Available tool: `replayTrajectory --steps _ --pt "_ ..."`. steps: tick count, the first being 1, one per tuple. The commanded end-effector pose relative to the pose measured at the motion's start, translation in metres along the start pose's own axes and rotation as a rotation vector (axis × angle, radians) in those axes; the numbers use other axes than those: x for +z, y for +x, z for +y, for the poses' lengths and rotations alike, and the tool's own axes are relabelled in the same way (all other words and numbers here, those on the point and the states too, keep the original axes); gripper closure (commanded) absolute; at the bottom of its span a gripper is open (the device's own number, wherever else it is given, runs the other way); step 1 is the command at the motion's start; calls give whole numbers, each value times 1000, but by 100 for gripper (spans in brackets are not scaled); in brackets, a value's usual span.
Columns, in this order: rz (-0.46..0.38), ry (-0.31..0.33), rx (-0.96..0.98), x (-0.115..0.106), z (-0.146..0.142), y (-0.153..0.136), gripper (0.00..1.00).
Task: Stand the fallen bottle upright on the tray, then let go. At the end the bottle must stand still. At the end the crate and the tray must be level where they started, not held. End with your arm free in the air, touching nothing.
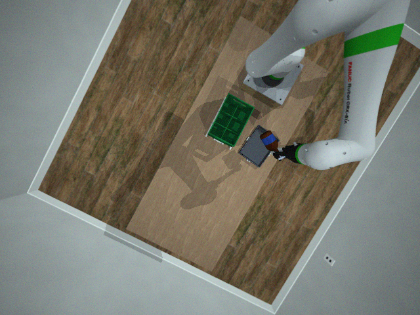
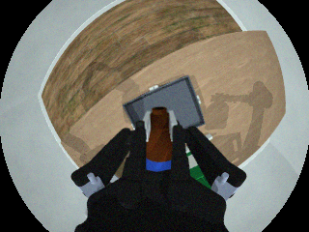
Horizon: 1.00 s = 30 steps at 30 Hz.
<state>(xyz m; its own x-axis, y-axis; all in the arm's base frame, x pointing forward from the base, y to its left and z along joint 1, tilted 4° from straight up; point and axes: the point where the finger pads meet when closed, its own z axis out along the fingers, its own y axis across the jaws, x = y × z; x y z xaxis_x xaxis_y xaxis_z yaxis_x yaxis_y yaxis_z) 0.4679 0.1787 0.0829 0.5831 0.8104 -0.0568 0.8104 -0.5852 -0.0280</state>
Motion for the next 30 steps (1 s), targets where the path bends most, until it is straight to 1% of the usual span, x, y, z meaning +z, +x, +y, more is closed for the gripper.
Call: replayTrajectory --steps 1,12,30 --pt "0 0 0 0 0 0 100" --pt "0 0 23 0 0 0 100" --pt "0 0 239 0 0 0 100"
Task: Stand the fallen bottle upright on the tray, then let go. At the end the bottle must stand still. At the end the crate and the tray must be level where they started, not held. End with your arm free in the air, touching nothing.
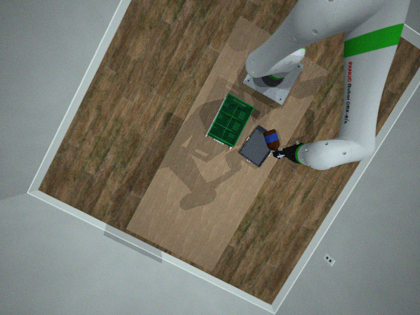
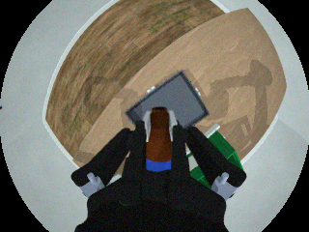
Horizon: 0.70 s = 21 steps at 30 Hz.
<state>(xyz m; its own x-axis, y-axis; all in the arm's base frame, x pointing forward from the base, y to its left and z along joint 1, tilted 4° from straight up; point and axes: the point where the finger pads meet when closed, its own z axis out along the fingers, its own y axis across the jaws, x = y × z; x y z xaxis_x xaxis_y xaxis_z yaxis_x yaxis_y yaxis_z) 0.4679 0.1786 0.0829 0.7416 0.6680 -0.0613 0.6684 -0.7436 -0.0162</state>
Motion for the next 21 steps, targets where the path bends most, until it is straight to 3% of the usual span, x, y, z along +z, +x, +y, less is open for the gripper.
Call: replayTrajectory --steps 1,21 --pt "0 -1 33 0 0 0 100" --pt "0 -1 48 0 0 0 100"
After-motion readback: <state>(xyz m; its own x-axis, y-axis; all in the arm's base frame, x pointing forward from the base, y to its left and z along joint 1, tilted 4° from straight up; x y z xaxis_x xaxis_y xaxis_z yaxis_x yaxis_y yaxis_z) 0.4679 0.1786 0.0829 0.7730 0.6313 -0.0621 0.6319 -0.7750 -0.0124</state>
